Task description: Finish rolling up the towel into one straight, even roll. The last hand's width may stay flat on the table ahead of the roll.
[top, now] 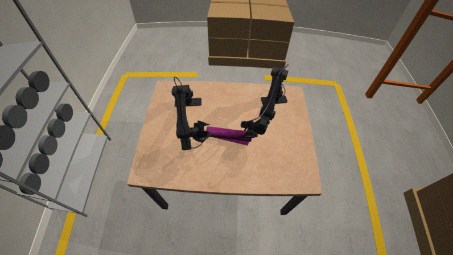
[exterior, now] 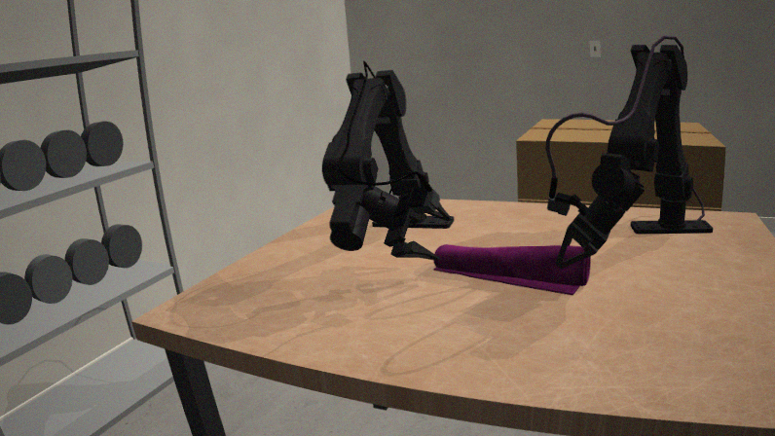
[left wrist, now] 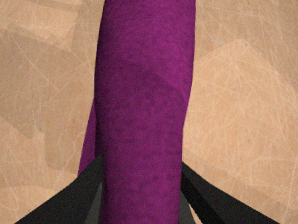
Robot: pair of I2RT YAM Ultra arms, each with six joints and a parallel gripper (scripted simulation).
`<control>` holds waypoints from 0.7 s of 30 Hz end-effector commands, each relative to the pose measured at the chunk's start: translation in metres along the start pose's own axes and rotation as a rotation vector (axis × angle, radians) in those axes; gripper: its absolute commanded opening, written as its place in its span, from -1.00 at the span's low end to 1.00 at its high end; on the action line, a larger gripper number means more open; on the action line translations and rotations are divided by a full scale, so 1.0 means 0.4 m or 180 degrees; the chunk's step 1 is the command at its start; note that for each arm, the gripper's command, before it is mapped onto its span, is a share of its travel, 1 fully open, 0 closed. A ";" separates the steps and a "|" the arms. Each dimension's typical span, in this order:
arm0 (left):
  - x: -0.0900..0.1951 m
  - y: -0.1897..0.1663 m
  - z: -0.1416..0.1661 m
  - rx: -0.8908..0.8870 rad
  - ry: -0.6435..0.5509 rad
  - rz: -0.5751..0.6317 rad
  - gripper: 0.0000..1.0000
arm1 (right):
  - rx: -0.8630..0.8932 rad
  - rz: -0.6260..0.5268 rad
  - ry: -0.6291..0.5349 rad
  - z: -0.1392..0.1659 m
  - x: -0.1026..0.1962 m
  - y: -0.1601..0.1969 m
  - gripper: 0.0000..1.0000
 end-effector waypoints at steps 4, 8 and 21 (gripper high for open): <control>0.013 0.017 -0.004 0.0387 -0.0103 0.0497 -0.24 | 0.0140 -0.0088 0.0070 -0.027 0.027 0.011 0.70; 0.011 0.036 -0.002 0.0634 -0.0125 0.0805 -0.24 | 0.0140 -0.0088 0.0070 -0.027 0.027 0.011 0.70; -0.001 0.082 0.011 0.1294 -0.0184 0.1629 -0.24 | 0.0140 -0.0088 0.0070 -0.027 0.027 0.011 0.70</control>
Point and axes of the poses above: on each arm, the point where the finger pads meet when closed, its own x axis back along the fingers, its own y axis across the jaws, z = x × y, the point moved 8 cm from there along x, back along the fingers, and after that the axes turned 7 degrees about -x, right-handed, at the moved point
